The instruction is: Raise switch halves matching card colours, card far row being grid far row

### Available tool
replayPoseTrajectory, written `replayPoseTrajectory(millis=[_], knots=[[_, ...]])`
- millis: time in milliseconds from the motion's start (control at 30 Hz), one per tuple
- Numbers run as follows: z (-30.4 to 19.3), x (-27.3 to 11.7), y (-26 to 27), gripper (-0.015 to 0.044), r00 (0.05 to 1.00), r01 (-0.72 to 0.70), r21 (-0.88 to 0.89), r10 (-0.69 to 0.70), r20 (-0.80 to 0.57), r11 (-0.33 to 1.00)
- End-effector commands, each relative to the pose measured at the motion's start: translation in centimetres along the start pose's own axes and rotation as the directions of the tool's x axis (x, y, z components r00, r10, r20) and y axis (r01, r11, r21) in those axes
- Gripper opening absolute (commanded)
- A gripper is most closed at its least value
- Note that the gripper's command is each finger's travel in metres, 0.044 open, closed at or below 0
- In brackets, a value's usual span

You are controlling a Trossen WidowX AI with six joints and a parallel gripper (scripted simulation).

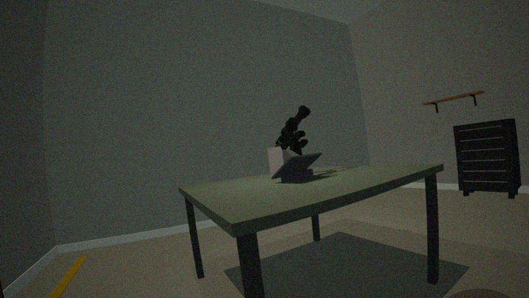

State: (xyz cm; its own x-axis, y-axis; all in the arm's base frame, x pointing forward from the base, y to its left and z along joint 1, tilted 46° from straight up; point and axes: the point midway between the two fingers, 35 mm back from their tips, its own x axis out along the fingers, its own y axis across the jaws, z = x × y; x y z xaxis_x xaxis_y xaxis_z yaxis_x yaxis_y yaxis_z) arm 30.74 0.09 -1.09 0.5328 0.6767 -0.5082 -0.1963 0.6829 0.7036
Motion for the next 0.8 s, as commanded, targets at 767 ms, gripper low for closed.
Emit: replayPoseTrajectory(millis=[767], knots=[[-0.5, 1.7, 0.0, 0.0000, 1.000, 0.002, 0.011, -0.002, -0.007, 1.000]])
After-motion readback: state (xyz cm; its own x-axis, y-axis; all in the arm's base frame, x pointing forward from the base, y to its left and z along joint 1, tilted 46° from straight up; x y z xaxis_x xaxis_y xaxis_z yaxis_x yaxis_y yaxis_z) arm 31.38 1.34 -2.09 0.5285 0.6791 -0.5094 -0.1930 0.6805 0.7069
